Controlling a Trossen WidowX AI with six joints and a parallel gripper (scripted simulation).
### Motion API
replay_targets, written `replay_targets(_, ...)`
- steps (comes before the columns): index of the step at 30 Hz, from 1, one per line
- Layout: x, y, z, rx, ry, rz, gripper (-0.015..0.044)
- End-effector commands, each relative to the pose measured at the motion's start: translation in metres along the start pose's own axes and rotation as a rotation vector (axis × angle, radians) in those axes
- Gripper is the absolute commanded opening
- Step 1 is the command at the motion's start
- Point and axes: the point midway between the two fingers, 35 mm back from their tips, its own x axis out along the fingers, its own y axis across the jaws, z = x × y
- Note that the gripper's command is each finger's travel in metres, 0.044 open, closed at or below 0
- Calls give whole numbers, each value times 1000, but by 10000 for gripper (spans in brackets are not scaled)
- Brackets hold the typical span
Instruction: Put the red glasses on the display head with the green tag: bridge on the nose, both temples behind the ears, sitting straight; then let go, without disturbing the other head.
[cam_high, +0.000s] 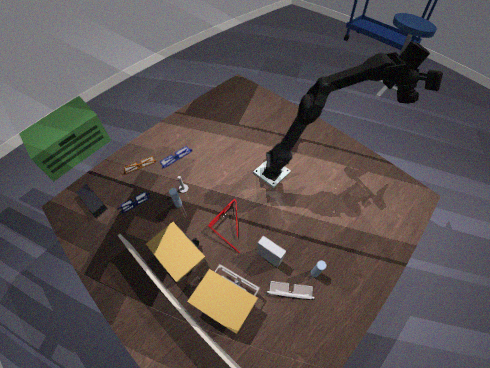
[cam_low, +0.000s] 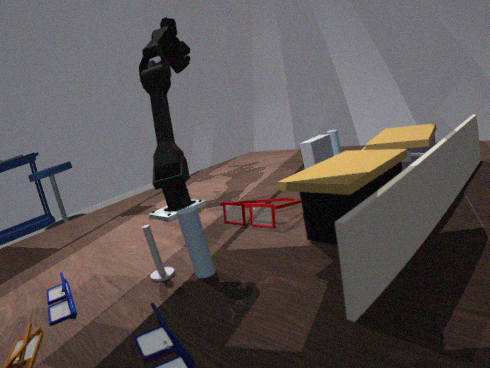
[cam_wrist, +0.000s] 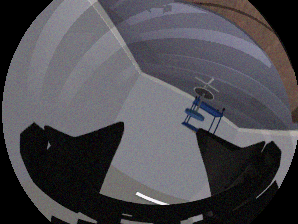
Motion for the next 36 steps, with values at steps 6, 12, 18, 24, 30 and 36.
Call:
replay_targets(6, 0, 0, 0, 0, 0, 0, 440)
replay_targets(12, -11, 30, 33, -51, -78, 67, 335)
replay_targets(18, -53, 92, 113, -161, -283, 196, 200)
replay_targets(24, -109, 133, 190, -255, -498, 253, 200)
replay_targets(30, -181, 157, 263, -317, -717, 266, 200)
replay_targets(36, -265, 160, 332, -336, -932, 241, 200)
